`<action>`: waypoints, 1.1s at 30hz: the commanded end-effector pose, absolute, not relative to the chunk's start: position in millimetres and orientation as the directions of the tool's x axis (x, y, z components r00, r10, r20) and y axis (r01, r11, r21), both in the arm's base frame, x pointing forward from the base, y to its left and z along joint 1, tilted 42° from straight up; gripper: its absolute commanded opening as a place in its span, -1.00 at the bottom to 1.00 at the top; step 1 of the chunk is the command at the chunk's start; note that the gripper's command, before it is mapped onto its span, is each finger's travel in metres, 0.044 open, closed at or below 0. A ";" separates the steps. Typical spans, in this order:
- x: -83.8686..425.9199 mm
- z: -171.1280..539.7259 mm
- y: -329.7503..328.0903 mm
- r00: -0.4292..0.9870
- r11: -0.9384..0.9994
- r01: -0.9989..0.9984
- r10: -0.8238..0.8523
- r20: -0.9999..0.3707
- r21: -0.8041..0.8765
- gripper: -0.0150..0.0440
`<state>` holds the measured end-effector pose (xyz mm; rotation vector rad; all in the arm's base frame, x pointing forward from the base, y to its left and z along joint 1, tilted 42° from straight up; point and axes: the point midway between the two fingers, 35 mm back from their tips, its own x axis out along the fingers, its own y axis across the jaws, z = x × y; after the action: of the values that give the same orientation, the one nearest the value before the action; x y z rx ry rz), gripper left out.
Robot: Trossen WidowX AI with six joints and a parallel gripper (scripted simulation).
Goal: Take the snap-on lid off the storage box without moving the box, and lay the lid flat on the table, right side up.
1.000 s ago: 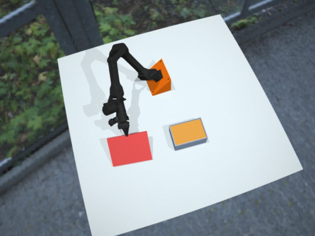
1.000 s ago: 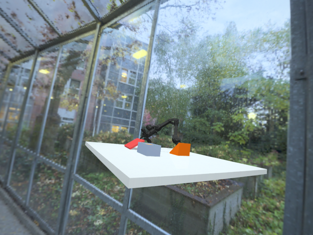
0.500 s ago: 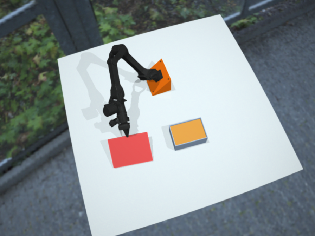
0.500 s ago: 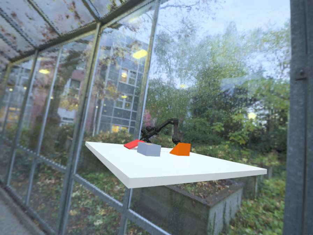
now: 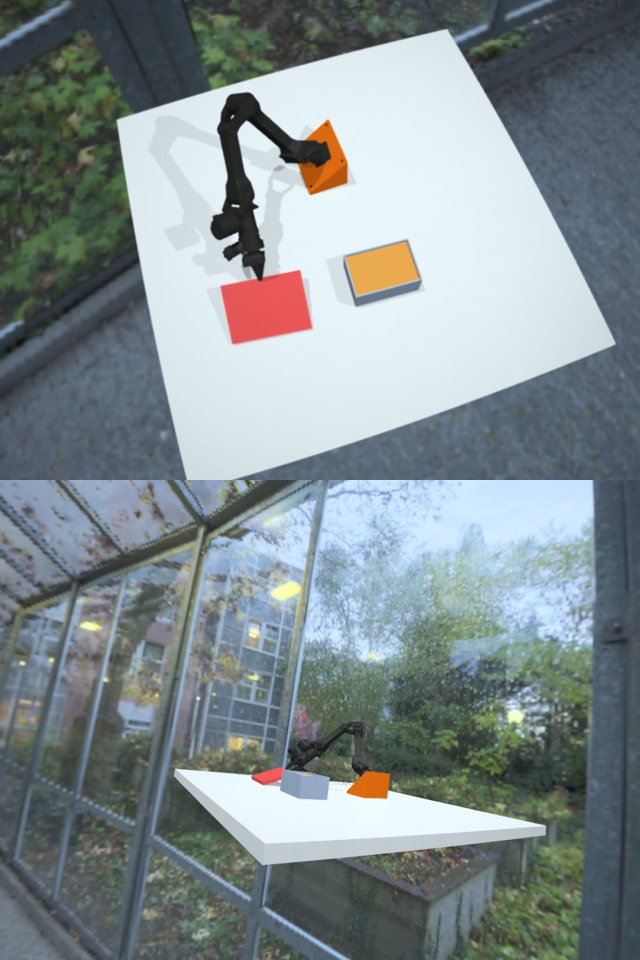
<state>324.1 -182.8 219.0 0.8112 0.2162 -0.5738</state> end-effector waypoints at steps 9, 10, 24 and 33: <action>324.1 216.8 -185.9 0.819 0.546 0.573 -0.402 -0.409 0.611 -0.14; 324.1 216.8 -185.9 0.819 0.546 0.573 -0.402 -0.409 0.611 -0.05; 311.2 214.1 -186.3 0.819 0.546 0.574 -0.402 -0.410 0.610 1.00; 293.3 212.6 -187.1 0.818 0.547 0.575 -0.402 -0.411 0.609 1.00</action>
<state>299.5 -188.1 213.3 0.8084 0.2307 -0.5901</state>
